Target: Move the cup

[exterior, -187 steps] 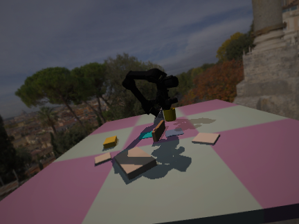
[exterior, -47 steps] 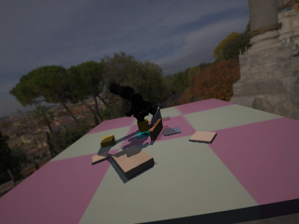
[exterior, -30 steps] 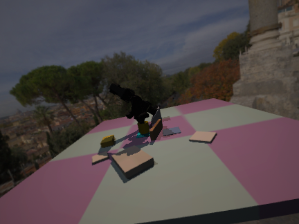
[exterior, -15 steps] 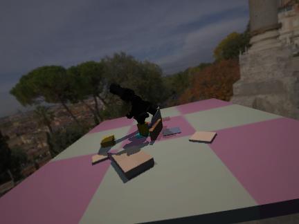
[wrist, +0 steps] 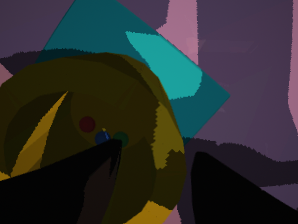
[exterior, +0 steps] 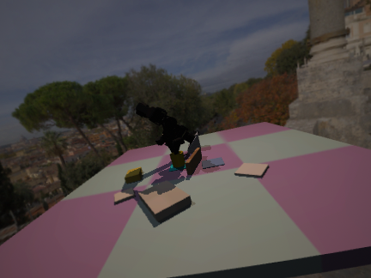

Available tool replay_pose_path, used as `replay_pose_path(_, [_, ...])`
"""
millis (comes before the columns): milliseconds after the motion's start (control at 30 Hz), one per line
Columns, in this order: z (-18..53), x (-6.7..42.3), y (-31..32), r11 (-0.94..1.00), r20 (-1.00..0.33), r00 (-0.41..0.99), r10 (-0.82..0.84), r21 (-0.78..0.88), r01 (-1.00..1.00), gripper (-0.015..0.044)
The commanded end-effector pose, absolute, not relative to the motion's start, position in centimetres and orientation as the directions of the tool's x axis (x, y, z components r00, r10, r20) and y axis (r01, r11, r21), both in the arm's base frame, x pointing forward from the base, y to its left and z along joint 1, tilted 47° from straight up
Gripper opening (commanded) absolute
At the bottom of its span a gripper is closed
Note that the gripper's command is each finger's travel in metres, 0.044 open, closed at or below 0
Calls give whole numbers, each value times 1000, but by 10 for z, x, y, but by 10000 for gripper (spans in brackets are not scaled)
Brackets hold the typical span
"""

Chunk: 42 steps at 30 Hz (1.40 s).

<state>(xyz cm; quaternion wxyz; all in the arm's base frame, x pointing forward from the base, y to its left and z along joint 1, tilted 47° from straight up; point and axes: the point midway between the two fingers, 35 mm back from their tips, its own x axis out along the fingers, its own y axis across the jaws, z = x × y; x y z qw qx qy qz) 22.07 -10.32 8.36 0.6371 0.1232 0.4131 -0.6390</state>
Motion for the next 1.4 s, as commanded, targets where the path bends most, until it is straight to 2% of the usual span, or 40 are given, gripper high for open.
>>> replay_pose_path(0, [88,224,-98,155,-689,-153,-708,-363,919,147])
replay_pose_path(900, [113,225,-74,156,-686,-152,-712,-365,918,147])
replay_pose_path(1267, [112,225,-74,160,-681,-153,-716,-373,914,435])
replay_pose_path(1367, [118,227,-67,169,-684,-146,-715,-372,913,440])
